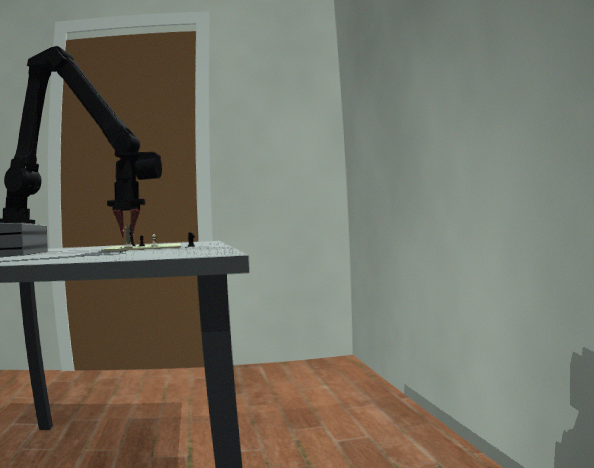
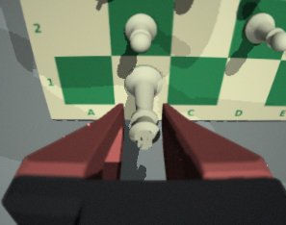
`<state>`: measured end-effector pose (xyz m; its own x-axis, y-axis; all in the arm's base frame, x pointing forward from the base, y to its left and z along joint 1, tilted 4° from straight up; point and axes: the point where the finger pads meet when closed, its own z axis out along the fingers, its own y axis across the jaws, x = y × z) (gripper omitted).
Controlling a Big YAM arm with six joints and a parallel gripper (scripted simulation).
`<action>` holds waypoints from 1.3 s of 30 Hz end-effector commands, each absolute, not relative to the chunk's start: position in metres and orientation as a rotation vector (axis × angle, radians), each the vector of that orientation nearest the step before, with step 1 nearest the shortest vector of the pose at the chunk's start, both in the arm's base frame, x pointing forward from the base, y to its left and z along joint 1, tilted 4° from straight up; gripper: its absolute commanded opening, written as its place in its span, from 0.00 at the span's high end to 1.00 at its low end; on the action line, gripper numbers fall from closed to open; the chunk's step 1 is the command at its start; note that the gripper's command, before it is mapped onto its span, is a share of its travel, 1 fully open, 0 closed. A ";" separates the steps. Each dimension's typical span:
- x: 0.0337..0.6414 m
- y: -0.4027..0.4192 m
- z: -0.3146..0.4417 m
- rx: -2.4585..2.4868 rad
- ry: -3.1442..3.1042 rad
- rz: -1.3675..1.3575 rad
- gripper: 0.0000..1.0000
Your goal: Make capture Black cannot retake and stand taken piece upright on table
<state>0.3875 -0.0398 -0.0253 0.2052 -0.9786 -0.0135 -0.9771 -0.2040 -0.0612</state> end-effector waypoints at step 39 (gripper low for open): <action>0.405 -0.047 0.084 -2.368 1.908 -0.129 0.60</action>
